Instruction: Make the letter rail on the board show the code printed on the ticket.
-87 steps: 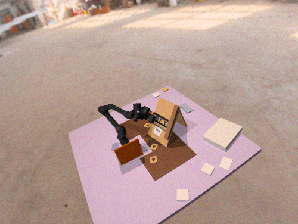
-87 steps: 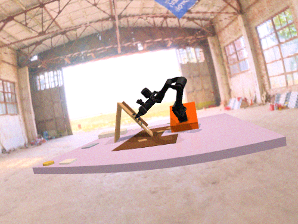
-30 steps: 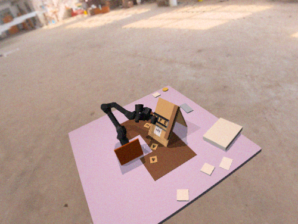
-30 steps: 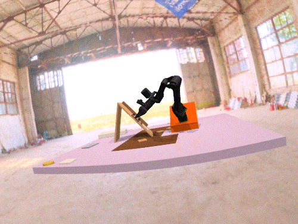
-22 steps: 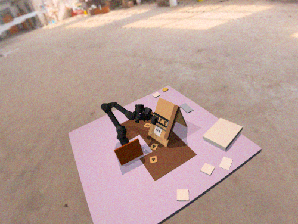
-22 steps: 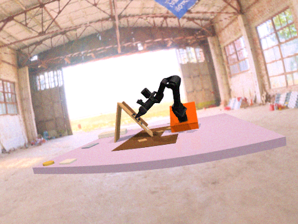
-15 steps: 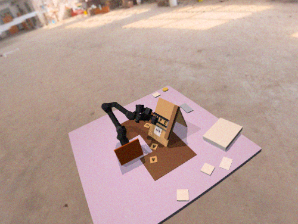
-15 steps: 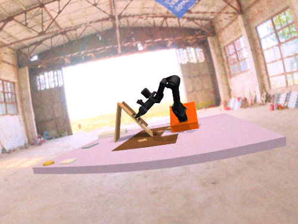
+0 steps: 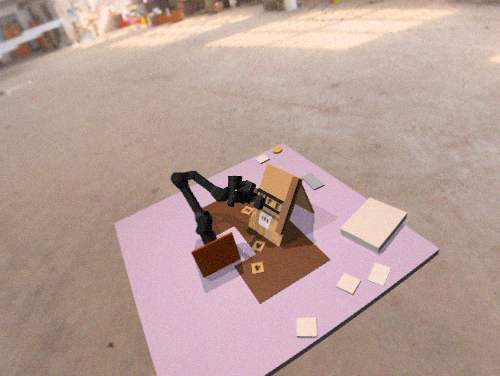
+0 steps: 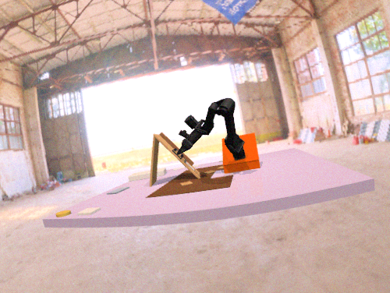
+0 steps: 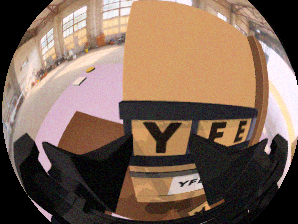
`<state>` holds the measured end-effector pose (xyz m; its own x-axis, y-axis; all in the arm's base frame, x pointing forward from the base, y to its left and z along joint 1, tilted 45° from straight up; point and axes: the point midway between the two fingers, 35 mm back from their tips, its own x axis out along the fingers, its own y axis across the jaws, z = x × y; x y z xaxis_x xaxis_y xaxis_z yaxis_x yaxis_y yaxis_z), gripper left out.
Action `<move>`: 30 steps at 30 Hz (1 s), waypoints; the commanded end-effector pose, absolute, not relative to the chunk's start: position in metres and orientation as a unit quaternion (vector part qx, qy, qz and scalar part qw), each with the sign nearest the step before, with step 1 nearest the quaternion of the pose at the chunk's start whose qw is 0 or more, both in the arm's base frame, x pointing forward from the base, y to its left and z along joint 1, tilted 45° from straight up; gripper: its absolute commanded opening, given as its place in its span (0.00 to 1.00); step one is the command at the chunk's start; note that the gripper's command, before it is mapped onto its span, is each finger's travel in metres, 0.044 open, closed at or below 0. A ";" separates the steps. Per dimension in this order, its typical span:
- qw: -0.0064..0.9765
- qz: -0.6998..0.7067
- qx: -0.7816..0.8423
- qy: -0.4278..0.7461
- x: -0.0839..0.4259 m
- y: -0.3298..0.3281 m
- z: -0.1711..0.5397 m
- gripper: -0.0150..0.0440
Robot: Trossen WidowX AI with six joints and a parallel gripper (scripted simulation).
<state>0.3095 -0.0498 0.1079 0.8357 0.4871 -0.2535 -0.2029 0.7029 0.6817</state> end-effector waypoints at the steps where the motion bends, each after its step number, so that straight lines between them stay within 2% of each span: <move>1: 0.898 0.193 0.333 0.212 0.309 -0.050 0.108 0.65; 3: 0.898 0.194 0.333 0.212 0.306 -0.052 0.109 0.74; 4: 0.898 0.194 0.333 0.212 0.305 -0.053 0.109 0.75; 30: 0.898 0.194 0.332 0.213 0.286 -0.066 0.113 0.75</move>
